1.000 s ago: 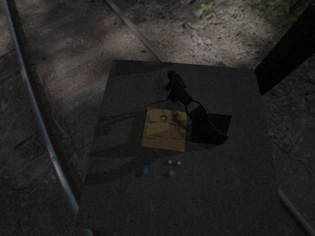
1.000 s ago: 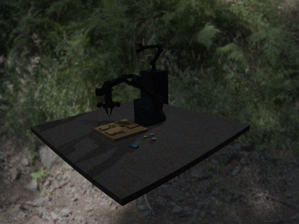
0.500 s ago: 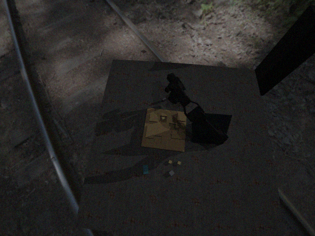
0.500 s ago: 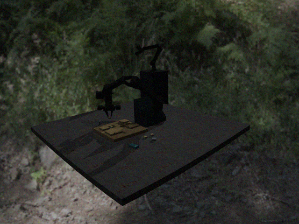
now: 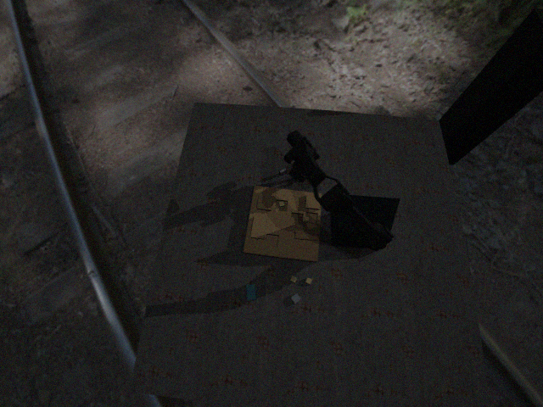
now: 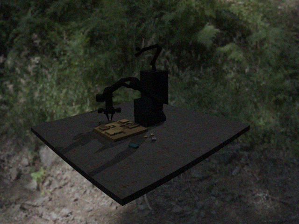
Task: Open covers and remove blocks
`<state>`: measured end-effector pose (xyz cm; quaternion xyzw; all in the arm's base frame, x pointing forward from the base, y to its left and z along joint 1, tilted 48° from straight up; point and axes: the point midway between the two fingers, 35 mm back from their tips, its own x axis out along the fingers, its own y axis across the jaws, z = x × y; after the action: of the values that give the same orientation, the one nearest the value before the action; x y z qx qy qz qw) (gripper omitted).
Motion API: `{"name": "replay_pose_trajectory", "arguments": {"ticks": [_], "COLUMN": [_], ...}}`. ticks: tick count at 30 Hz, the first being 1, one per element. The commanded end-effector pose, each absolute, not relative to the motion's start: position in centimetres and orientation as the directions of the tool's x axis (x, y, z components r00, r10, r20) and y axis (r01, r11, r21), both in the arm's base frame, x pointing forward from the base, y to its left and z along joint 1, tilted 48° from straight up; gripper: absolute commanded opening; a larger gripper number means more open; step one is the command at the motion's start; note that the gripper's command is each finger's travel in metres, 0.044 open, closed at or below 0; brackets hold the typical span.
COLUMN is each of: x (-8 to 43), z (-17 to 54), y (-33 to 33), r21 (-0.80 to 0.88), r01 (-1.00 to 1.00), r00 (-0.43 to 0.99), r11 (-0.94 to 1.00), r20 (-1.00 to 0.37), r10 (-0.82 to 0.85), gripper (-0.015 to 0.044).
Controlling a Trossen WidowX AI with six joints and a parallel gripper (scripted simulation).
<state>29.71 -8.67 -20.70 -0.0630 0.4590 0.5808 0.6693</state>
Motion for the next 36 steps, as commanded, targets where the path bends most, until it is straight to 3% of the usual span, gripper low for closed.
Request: {"name": "replay_pose_trajectory", "arguments": {"ticks": [1,9,23,36], "x": [29.3,29.2,29.4,29.9], "z": [-21.4,-21.6,-21.2,-18.7], "y": [-7.9,-7.7,-8.1,-11.0], "r21": [0.46,0.46,0.454,0.459], "r01": [-0.829,-0.829,-0.833,-0.826], "r00": [-0.1,-0.1,-0.099,-0.097], "r11": [0.317,0.317,0.316,0.326], "r20": [-0.681,-0.68,-0.685,-0.686], "r10": [0.726,0.726,0.722,0.721], "gripper": [0.008,0.008,0.044,0.044]}}
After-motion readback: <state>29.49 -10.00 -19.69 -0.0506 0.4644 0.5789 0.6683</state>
